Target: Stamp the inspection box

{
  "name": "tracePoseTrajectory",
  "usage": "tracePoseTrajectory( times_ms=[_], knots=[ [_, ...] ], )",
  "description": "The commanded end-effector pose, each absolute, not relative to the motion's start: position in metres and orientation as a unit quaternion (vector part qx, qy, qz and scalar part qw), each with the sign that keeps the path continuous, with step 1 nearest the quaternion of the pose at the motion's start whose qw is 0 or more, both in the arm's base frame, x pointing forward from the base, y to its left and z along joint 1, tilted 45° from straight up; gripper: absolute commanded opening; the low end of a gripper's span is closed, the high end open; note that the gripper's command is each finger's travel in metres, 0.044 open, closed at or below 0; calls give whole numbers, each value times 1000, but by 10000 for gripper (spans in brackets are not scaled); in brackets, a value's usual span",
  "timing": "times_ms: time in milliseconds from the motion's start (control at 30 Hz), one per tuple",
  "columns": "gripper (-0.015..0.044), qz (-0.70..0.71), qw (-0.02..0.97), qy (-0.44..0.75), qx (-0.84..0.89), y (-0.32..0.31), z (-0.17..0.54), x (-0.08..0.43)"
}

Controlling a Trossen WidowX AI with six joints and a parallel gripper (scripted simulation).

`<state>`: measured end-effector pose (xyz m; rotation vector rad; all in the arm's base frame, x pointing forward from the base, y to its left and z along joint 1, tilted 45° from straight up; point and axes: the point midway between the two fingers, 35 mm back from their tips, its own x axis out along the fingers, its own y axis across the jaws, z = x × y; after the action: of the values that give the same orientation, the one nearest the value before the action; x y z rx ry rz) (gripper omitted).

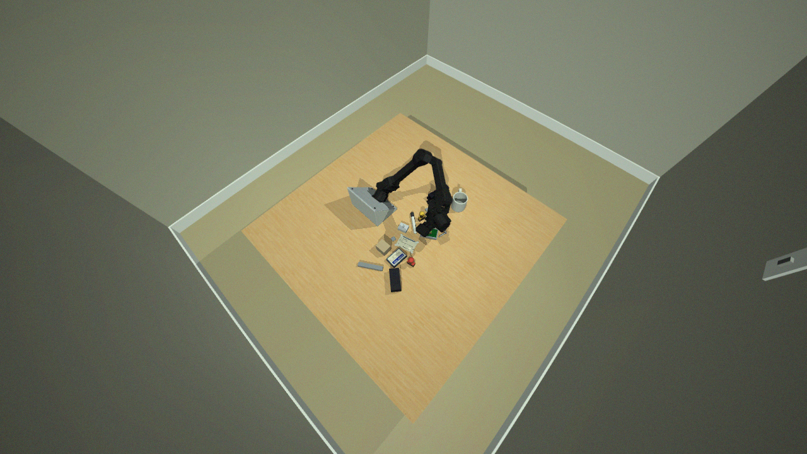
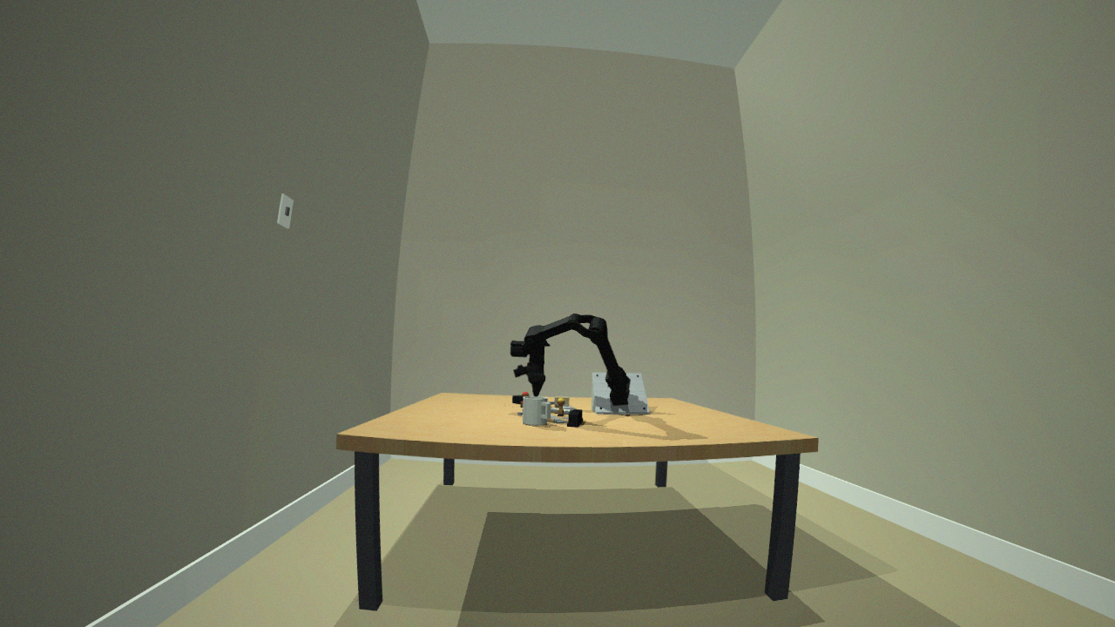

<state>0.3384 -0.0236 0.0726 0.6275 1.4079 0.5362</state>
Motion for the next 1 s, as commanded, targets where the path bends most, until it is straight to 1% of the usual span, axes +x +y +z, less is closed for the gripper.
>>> tracePoseTrajectory(
  times_ms=[0,967],
  knots=[
    [0,239,683,629,285,-20,70,337],
    [0,241,683,628,284,-10,60,338]
  ],
)
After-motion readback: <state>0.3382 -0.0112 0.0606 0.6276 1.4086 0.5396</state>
